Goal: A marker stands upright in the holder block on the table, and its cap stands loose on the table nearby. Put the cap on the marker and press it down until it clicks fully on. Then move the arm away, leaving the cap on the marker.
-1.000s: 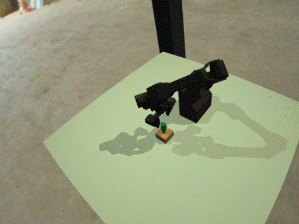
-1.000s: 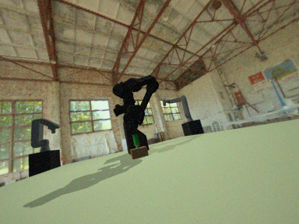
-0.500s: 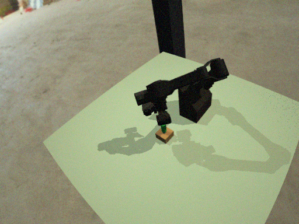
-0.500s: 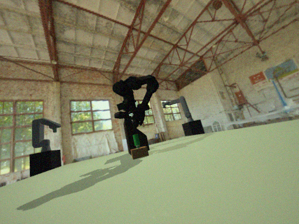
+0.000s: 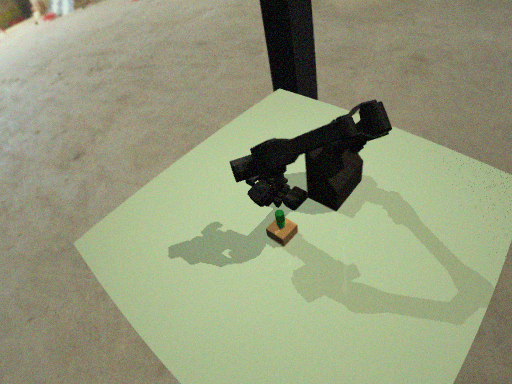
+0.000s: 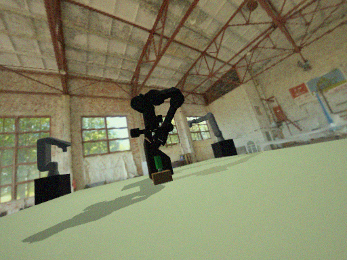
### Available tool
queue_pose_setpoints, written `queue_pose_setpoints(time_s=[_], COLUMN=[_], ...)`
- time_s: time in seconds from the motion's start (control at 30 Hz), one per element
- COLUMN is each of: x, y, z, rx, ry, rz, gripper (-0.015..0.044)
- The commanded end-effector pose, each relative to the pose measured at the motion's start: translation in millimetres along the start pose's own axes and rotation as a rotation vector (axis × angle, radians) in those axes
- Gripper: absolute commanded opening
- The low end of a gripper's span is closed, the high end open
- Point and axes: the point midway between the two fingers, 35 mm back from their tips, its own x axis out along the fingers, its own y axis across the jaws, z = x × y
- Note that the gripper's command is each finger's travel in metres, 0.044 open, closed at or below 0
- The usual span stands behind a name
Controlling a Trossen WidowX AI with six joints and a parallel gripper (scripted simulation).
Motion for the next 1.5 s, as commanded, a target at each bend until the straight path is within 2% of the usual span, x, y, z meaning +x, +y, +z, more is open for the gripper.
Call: queue_pose_setpoints(time_s=[0.0,0.87,1.07,1.13,1.3,1.43,1.47], x=[2,40,35,24,-52,-55,-55], y=[0,1,0,-1,-1,-1,-1], z=[0,1,2,3,2,1,1], rx=[-0.011,-0.011,-0.017,-0.016,-0.014,-0.014,-0.014], ry=[-0.001,-0.001,-0.006,-0.007,-0.005,-0.005,-0.005], rz=[0.003,0.004,-0.002,-0.004,-0.006,-0.005,-0.005], gripper=[0.0,0.0,0.0,0.0,0.0,0.0,0.0026])
